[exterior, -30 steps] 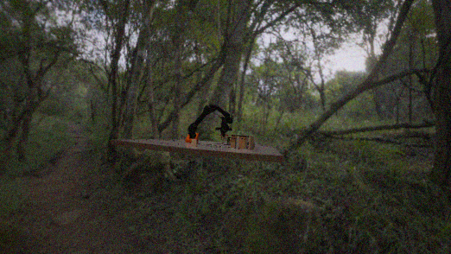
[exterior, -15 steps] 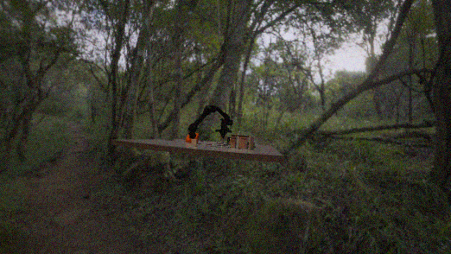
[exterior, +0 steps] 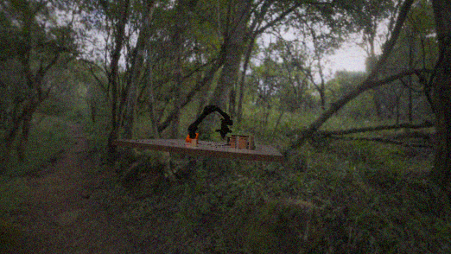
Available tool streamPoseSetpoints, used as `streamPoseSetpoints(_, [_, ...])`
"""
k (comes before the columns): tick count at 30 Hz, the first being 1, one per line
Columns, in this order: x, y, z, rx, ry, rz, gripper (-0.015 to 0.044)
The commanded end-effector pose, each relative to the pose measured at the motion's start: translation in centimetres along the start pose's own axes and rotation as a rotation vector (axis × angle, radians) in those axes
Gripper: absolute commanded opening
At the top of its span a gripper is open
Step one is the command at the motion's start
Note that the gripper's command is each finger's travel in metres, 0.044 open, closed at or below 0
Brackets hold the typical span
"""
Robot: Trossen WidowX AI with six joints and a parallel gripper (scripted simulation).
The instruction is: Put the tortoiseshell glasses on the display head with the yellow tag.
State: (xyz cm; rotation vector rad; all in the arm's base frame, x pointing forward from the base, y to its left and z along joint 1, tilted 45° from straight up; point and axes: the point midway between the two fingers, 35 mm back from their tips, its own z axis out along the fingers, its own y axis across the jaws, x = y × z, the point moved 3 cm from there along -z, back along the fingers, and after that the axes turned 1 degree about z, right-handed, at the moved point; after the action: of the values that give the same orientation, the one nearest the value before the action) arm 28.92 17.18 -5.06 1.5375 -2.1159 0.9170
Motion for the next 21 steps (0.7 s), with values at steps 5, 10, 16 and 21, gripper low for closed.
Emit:
streamPoseSetpoints(5, [0.7, -0.5, 0.0, 0.008, 0.004, -0.003, 0.0])
streamPoseSetpoints(10, [1.1, -0.7, 0.0, 0.008, 0.004, -0.003, 0.0])
streamPoseSetpoints(16, [1.5, -0.9, 0.0, 0.008, 0.004, -0.003, 0.0])
streamPoseSetpoints(21, [1.8, -1.1, 0.0, 0.008, 0.004, -0.003, 0.0])
